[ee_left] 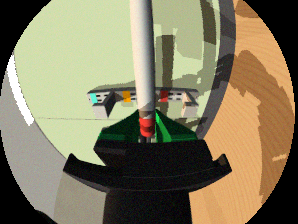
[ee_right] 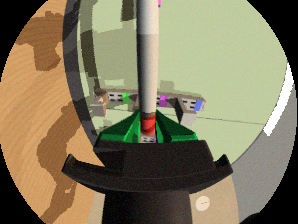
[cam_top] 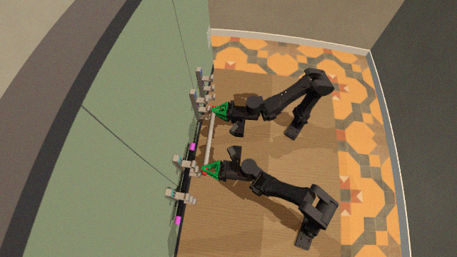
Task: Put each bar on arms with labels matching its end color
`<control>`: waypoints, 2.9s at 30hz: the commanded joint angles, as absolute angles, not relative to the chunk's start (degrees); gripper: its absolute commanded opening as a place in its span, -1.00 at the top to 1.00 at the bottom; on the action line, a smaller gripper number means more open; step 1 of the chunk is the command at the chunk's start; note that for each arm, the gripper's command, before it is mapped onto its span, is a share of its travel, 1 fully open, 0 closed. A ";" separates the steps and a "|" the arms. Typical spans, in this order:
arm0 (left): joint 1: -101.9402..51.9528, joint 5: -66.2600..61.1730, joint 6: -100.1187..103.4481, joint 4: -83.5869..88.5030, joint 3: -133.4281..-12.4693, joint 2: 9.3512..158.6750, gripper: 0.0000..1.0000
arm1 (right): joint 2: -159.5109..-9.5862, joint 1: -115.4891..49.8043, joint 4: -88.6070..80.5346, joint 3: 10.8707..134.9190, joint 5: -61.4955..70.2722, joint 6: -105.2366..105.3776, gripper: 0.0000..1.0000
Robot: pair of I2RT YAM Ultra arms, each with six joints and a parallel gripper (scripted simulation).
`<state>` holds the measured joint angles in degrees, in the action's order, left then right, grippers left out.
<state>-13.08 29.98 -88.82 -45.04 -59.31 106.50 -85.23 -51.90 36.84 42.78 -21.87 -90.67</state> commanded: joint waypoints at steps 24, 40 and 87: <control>-12.83 29.16 -90.03 -44.08 -60.94 104.95 1.00 | -81.44 -50.63 35.91 45.57 -21.09 -90.06 1.00; -12.83 29.15 -90.03 -44.05 -60.94 104.94 1.00 | -86.64 -51.72 46.62 39.58 -22.15 -89.83 0.33; -13.07 29.35 -90.03 -40.82 -62.55 103.36 1.00 | -87.06 -51.76 47.52 39.51 -22.24 -89.99 -1.00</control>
